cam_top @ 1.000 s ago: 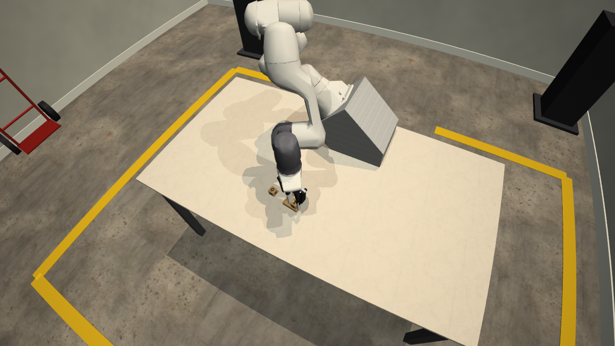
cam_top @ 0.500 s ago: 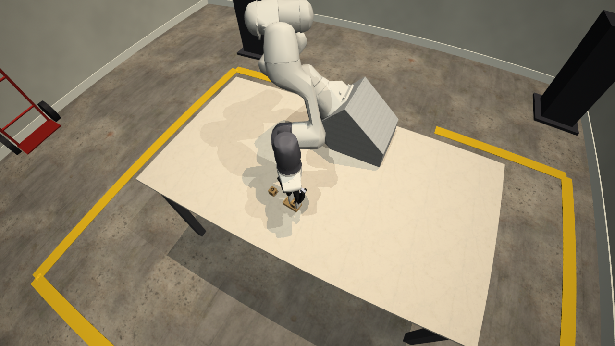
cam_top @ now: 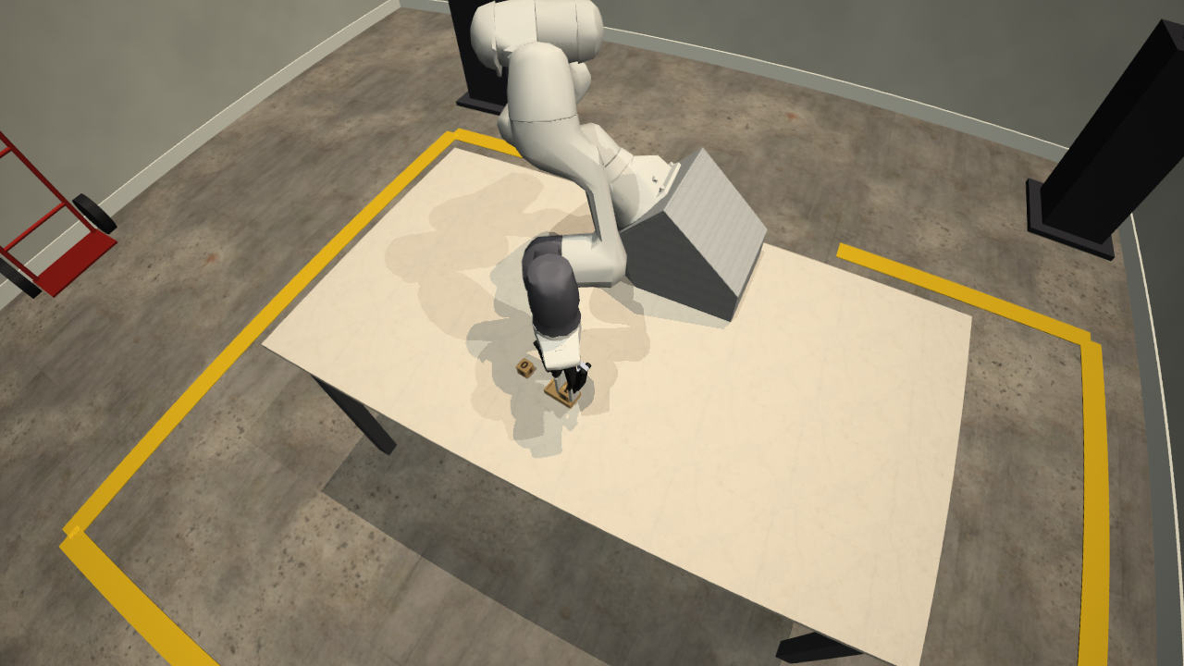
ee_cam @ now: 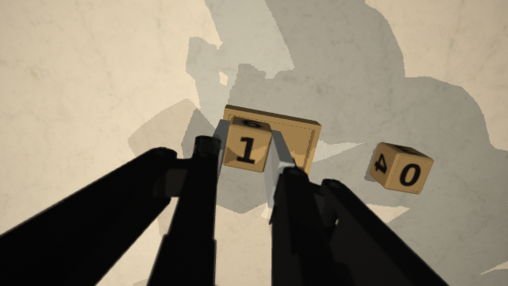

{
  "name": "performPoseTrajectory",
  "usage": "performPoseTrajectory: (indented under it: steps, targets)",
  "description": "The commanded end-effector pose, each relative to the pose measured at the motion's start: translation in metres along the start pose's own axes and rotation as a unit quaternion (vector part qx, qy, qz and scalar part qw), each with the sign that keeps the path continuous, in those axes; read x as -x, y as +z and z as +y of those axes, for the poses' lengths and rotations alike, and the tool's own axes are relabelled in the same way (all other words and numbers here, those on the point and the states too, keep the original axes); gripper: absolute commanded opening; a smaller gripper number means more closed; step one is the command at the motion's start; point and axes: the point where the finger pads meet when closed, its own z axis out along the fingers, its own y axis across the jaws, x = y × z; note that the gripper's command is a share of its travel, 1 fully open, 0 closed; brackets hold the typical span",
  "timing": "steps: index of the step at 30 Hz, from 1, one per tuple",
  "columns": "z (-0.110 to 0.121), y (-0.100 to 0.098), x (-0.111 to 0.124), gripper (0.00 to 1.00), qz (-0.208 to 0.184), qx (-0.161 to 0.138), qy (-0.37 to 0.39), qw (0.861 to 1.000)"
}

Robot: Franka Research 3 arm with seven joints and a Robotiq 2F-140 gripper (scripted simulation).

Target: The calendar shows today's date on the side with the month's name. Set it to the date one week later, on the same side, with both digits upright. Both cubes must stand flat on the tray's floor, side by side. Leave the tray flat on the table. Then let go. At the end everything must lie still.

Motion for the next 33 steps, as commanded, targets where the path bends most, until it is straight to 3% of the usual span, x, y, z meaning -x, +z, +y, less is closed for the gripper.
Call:
performPoseTrajectory:
  steps: [1,21,25,30,33]
  targets:
    - [-0.001,0.000,-0.001,0.16,0.001,-0.001,-0.003,1.000]
    - [-0.001,-0.003,-0.001,0.16,0.001,-0.001,-0.003,1.000]
    - [-0.001,-0.020,0.000,0.16,0.001,-0.001,-0.003,1.000]
    - [-0.001,-0.056,0.000,0.16,0.001,-0.001,-0.003,1.000]
    - [-0.001,-0.063,0.000,0.16,0.001,-0.001,-0.003,1.000]
